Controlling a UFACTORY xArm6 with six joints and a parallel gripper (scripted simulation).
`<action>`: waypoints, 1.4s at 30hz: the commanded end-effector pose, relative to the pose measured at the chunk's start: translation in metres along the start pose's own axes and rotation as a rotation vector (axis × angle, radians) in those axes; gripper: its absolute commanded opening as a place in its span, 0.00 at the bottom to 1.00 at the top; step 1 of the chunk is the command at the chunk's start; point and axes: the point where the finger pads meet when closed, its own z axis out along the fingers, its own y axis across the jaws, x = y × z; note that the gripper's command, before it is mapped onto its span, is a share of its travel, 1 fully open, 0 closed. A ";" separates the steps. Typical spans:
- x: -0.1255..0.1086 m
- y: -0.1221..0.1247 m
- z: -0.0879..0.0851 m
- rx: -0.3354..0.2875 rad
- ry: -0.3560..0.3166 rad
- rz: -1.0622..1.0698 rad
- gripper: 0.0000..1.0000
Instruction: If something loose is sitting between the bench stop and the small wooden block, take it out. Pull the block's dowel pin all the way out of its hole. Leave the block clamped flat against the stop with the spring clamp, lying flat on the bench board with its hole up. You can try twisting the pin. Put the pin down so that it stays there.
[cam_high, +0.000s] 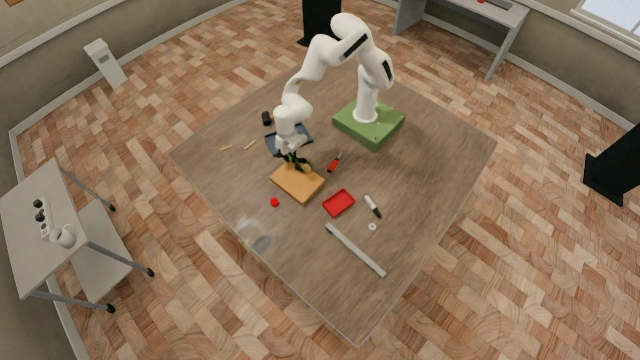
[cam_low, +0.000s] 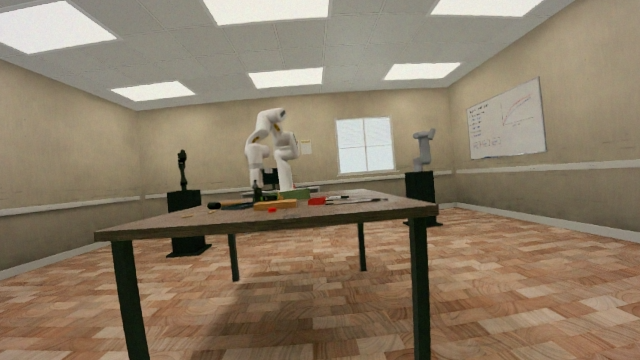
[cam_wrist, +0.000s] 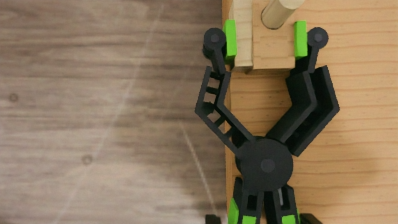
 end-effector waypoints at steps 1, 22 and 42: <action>-0.001 0.002 -0.002 -0.006 -0.001 0.000 0.44; -0.001 0.002 -0.002 -0.006 -0.001 0.000 0.50; -0.001 0.002 -0.002 -0.006 -0.001 0.000 0.50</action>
